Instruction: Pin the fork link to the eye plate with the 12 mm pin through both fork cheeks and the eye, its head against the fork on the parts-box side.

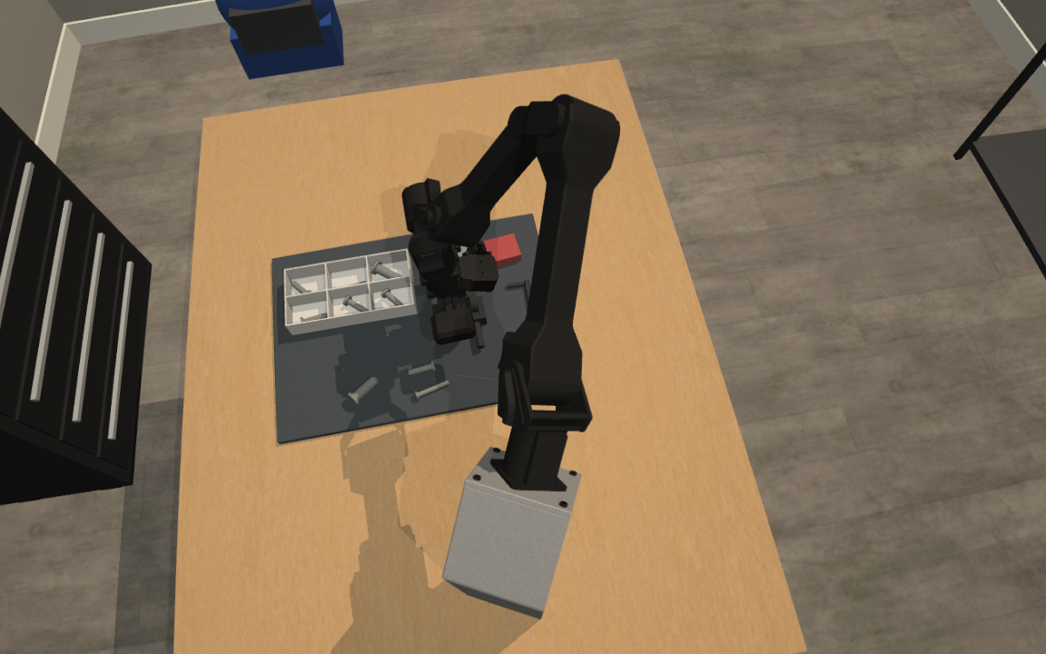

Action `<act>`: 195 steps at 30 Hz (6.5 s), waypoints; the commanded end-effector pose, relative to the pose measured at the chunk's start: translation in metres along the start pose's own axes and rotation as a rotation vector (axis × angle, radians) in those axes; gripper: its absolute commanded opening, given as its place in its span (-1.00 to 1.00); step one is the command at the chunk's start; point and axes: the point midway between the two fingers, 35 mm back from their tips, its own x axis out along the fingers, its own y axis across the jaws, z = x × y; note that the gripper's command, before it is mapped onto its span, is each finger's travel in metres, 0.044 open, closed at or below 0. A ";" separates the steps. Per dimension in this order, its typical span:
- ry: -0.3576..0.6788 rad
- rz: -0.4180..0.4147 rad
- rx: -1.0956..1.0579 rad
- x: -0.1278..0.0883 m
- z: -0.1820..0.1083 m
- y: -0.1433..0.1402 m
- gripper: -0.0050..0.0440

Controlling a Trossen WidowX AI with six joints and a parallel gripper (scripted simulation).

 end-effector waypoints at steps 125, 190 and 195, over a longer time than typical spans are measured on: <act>0.000 0.006 0.006 -0.003 -0.023 0.003 -0.22; 0.021 0.013 0.010 -0.007 -0.020 0.005 -1.00; 0.022 0.013 0.010 -0.007 -0.020 0.005 -1.00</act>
